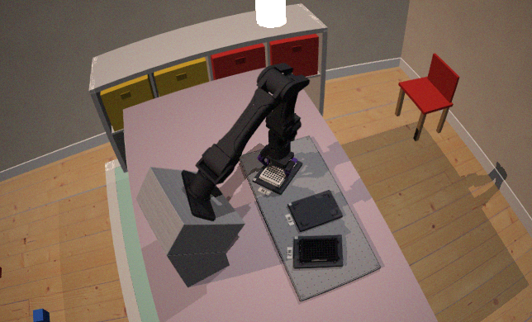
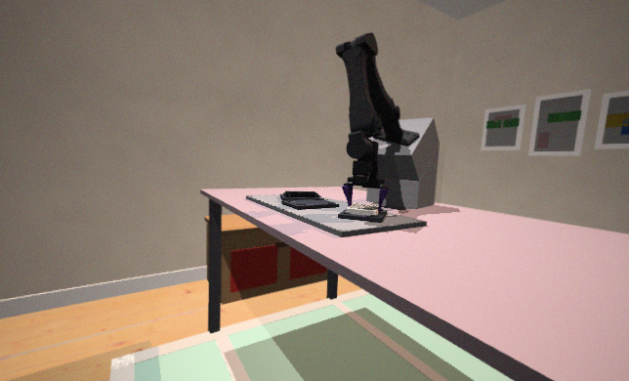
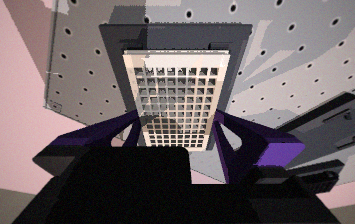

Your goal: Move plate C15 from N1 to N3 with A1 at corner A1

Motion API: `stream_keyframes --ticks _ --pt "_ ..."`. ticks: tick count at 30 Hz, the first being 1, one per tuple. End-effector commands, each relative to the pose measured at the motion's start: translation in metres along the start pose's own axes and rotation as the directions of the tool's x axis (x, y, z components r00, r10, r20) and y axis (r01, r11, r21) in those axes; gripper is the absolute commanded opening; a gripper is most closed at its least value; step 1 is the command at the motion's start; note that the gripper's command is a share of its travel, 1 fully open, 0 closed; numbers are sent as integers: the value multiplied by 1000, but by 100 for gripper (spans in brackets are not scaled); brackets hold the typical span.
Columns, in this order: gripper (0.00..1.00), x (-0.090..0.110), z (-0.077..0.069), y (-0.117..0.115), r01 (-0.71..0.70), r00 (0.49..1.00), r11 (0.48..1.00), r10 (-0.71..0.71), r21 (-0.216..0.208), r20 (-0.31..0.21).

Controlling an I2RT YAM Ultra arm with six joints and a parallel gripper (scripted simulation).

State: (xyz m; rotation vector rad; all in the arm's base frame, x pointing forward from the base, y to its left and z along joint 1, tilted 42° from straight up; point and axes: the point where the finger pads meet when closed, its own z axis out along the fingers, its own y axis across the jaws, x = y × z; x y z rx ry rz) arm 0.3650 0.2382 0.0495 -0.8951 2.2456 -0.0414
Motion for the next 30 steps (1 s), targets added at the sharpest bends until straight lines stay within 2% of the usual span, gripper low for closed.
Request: stream_keyframes --ticks 1,14,17,21,22,24,30 --pt "0 -19 -7 -2 -3 999 1000 3 0 49" --pt "0 -19 -7 -2 -3 999 1000 3 0 49" --pt "0 1 -12 4 9 1000 1000 -9 -9 3" --pt "0 2 -15 4 6 1000 1000 -6 -7 1" --pt "0 -8 -18 1 0 1000 1000 0 -2 22" --pt "0 2 -20 3 5 1000 1000 -5 -5 1" --pt "0 0 -30 3 4 1000 1000 -4 -3 6"
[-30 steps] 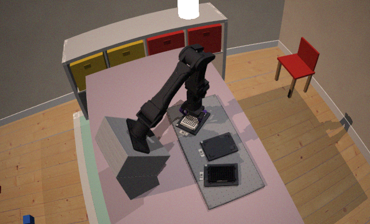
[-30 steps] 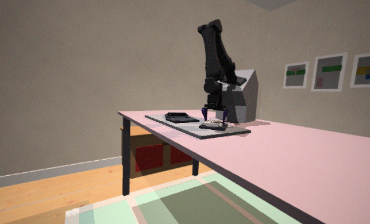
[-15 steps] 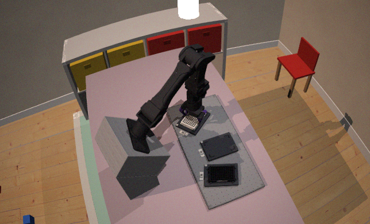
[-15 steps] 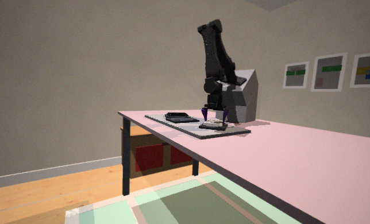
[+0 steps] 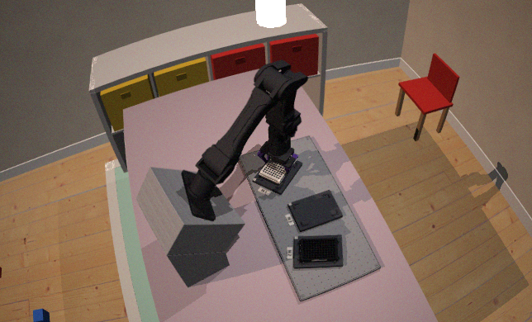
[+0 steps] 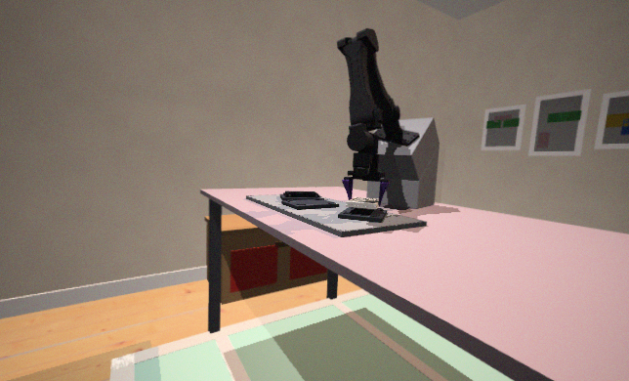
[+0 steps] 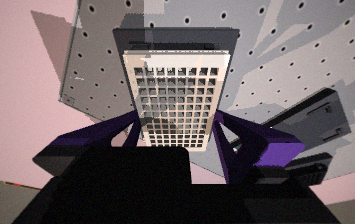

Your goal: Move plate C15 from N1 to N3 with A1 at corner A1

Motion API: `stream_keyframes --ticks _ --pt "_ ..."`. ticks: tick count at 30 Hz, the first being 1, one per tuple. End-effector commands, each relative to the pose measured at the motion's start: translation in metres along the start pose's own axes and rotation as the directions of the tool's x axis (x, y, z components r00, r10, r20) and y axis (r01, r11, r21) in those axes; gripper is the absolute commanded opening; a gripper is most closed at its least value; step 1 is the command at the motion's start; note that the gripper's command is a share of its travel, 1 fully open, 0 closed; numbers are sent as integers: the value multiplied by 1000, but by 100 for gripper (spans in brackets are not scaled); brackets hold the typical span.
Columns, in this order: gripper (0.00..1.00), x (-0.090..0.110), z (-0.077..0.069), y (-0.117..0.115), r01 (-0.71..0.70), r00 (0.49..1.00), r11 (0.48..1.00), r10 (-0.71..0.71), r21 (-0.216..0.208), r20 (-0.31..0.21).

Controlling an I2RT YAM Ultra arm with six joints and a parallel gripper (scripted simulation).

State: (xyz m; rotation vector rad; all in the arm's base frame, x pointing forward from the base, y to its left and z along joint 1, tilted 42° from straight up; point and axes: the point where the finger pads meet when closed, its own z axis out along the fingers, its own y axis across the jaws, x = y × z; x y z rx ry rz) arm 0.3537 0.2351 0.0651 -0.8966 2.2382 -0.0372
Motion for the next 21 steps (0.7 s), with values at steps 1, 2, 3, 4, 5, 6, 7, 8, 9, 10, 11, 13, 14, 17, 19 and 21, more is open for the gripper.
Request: stream_keyframes --ticks 1,2,3,4,5,6,7,8,9,10,11,13,14,17,19,21 --pt "0 1 -12 3 2 1000 1000 -2 -1 0" --pt "0 3 -14 3 3 1000 1000 -3 -2 -5" --pt "0 4 -15 3 3 1000 1000 -3 -2 -7" --pt "0 3 -17 3 3 1000 1000 -3 -2 -4" --pt "0 1 -19 3 2 1000 1000 -2 -1 0" --pt "0 2 -20 3 2 1000 1000 -2 -1 -1" --pt "0 2 -20 3 2 1000 1000 -2 -1 -1" --pt "0 2 -20 3 2 1000 1000 -2 -1 -1" --pt "0 3 -22 3 2 1000 1000 -2 -3 -3" --pt "0 4 -23 3 3 1000 1000 -3 -3 -6" --pt "0 4 -25 3 3 1000 1000 -3 -2 -6" --pt "0 4 -28 3 3 1000 1000 -3 -2 -6" --pt "0 4 -30 3 3 1000 1000 -3 -2 -6" --pt "0 -2 -36 2 0 1000 1000 0 0 8" --pt "0 1 -39 2 2 1000 1000 -2 -1 0" --pt "0 5 -41 3 3 1000 1000 -3 -2 -6"
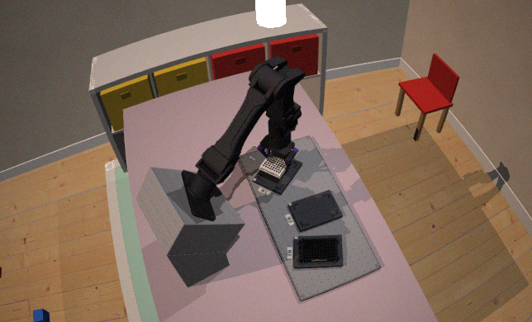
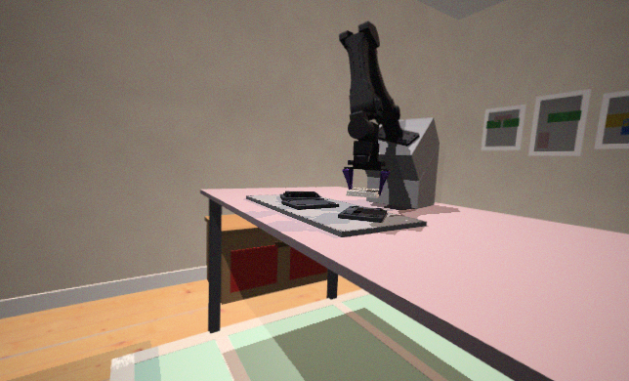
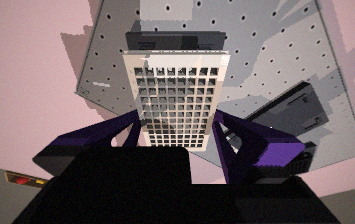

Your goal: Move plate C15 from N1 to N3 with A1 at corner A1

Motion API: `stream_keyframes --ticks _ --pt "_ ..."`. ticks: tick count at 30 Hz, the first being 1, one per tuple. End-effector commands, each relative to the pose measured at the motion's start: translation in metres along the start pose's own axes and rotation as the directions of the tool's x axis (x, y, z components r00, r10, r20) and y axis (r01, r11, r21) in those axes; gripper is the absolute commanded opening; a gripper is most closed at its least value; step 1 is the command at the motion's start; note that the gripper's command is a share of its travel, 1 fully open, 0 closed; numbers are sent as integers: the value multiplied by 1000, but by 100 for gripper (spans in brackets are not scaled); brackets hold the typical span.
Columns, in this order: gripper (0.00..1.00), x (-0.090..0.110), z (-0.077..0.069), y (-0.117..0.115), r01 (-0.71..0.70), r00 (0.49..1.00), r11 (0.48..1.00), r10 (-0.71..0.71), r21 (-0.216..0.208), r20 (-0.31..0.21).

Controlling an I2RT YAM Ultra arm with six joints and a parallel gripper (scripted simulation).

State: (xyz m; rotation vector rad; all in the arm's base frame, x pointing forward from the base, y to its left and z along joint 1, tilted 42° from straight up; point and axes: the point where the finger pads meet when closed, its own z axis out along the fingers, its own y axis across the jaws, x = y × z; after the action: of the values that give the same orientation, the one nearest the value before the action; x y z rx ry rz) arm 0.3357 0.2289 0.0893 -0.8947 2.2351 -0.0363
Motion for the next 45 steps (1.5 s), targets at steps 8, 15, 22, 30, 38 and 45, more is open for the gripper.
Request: stream_keyframes --ticks 8,15,22,30,38,45 --pt "0 6 -20 4 4 1000 1000 -4 -3 -10" --pt "0 -4 -35 1 -2 1000 1000 2 0 14" --pt "0 -6 -40 1 -3 1000 1000 3 -1 18" --pt "0 -1 -33 0 -2 1000 1000 2 0 4" --pt "0 -1 -33 0 -2 1000 1000 2 0 4" --pt "0 11 -34 -21 -214 977 977 214 0 6"
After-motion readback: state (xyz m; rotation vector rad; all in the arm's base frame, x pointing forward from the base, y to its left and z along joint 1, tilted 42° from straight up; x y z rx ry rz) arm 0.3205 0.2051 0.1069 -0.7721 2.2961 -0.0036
